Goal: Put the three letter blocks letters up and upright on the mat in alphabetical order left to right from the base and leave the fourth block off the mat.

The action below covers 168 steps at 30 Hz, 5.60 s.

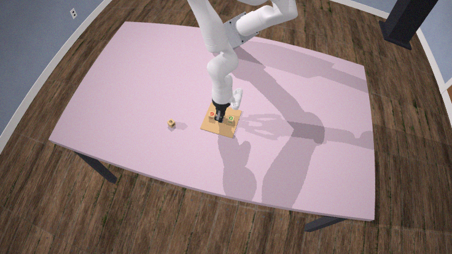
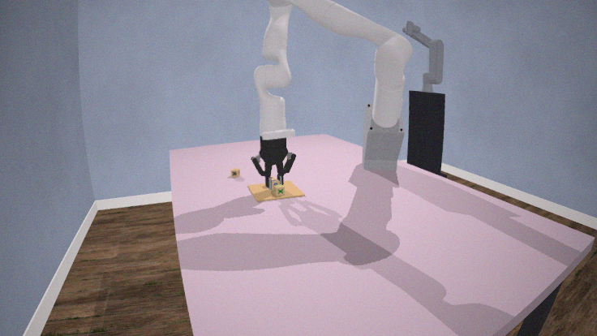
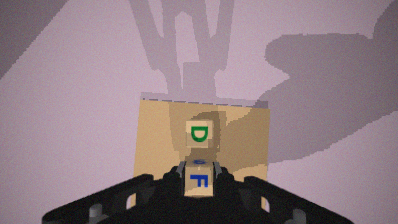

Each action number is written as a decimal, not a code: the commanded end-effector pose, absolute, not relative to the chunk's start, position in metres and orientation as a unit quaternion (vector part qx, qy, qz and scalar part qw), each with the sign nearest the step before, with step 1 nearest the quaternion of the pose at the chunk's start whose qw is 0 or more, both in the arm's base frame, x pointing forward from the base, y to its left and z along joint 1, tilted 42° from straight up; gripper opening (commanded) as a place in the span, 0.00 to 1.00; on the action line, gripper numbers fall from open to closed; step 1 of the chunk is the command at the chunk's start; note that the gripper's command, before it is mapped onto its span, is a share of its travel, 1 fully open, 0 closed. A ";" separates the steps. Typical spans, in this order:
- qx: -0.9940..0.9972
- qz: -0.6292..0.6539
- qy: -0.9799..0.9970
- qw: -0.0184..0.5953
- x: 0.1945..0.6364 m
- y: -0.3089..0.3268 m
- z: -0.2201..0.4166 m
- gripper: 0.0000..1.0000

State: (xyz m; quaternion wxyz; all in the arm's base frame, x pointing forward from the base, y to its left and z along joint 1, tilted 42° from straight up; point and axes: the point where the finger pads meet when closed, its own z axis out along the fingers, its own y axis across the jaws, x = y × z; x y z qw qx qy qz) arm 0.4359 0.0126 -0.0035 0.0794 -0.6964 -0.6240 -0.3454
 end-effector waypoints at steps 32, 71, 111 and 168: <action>-0.696 -0.345 -0.624 0.079 0.436 0.013 -0.003 0.21; -0.696 -0.345 -0.624 0.079 0.436 0.012 -0.004 0.21; -0.696 -0.346 -0.624 0.079 0.438 0.014 -0.007 0.21; -0.696 -0.345 -0.624 0.079 0.432 0.006 0.004 0.41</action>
